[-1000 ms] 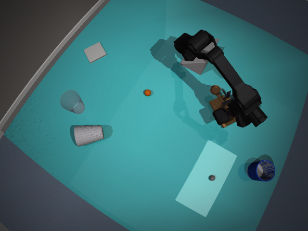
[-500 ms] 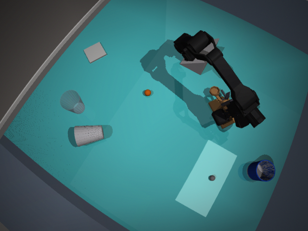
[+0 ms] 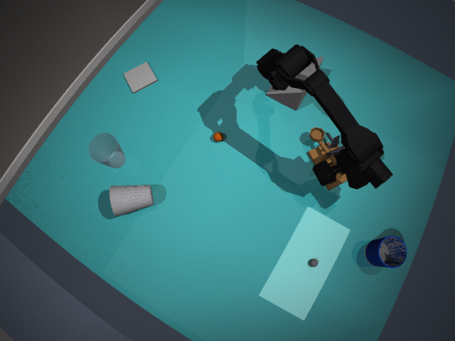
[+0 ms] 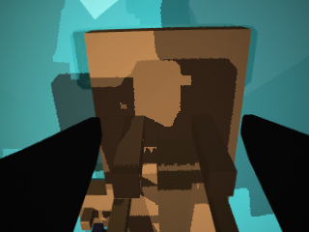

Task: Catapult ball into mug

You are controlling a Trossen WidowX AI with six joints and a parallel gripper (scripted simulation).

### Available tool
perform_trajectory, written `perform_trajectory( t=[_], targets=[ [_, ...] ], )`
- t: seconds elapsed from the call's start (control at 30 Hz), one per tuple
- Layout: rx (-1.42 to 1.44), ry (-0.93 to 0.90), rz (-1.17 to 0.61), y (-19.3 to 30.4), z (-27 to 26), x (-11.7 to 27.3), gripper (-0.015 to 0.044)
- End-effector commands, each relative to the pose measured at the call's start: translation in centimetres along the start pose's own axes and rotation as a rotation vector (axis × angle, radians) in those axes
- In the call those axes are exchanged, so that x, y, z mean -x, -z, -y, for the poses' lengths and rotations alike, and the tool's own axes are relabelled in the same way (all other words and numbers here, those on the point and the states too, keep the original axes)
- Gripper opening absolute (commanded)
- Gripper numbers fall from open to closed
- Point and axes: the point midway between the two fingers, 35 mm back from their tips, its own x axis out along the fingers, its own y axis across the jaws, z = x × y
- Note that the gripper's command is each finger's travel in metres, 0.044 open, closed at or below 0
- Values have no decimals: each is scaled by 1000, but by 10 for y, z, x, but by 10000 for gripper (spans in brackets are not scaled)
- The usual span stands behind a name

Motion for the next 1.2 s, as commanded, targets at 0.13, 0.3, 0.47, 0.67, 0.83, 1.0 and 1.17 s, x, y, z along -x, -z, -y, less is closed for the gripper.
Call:
perform_trajectory(
  t=[0.13,0.3,0.47,0.67,0.83,1.0,1.17],
  targets=[
    [0,-2,1,-4,-1,68,440],
    [1,-3,1,0,-1,99,440],
    [5,0,13,-4,-1,84,440],
    [57,4,62,1,-2,141,440],
    [-2,-1,49,2,19,125,361],
    [-150,-19,65,23,87,125,300],
    [-303,-30,73,54,150,115,300]
  ],
)
